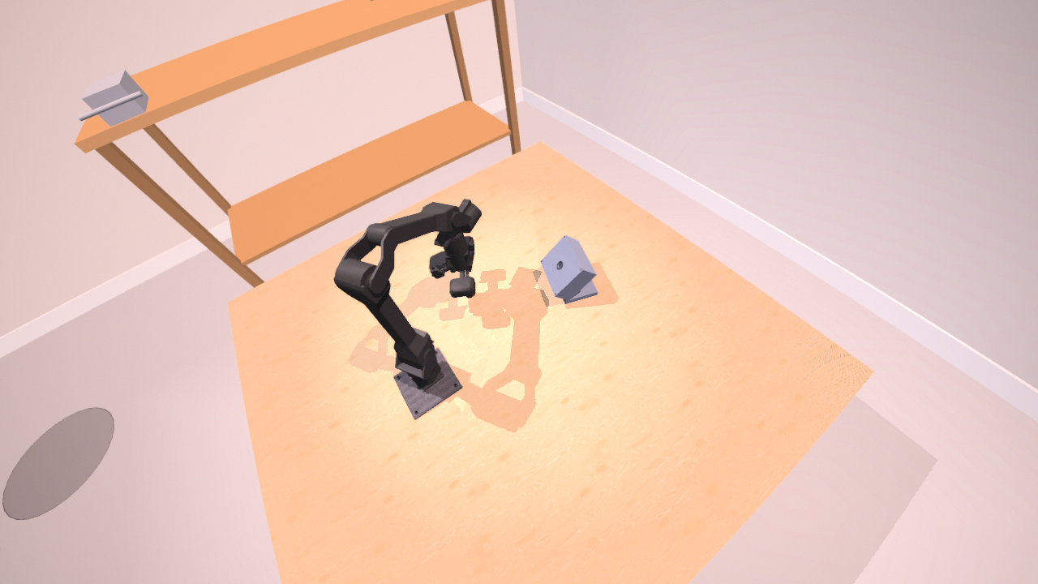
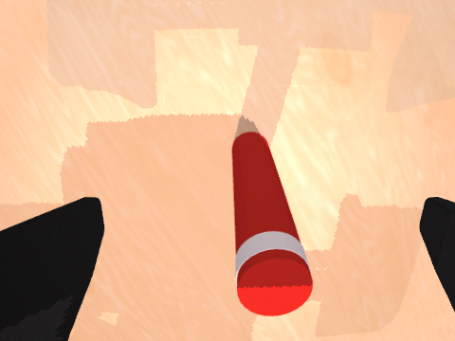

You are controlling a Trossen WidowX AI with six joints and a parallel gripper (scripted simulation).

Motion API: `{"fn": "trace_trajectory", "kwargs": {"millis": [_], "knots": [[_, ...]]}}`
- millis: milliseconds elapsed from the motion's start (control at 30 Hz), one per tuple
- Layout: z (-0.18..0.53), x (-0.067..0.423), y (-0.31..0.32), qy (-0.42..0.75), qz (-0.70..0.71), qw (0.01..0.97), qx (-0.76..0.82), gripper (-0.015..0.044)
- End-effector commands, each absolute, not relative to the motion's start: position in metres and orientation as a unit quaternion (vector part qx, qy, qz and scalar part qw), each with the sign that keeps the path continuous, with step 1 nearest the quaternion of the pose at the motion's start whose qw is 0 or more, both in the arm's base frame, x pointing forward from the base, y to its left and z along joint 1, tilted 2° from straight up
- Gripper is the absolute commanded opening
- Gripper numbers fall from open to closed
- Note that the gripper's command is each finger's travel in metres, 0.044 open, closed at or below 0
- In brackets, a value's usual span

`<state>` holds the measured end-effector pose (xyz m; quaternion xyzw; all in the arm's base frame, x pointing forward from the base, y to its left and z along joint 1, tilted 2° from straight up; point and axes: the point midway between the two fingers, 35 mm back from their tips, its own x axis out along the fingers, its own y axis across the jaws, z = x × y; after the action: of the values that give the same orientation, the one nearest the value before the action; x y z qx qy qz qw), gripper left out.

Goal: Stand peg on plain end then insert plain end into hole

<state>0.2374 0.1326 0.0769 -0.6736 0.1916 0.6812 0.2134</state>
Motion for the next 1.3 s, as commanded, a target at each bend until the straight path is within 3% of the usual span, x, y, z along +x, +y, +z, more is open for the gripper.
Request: {"fn": "trace_trajectory", "kwargs": {"millis": [0,167,667,900,1267], "knots": [[0.069,0.235,0.132,0.193,0.684,0.212,-0.671,0.0440],[0.066,0.235,0.132,0.193,0.684,0.212,-0.671,0.0440],[0.069,0.236,0.132,0.192,0.682,0.212,-0.673,0.0046],[0.069,0.236,0.132,0.192,0.682,0.212,-0.673,0.0000],[0.098,0.239,0.133,0.193,0.683,0.212,-0.672,0.0000]]}}
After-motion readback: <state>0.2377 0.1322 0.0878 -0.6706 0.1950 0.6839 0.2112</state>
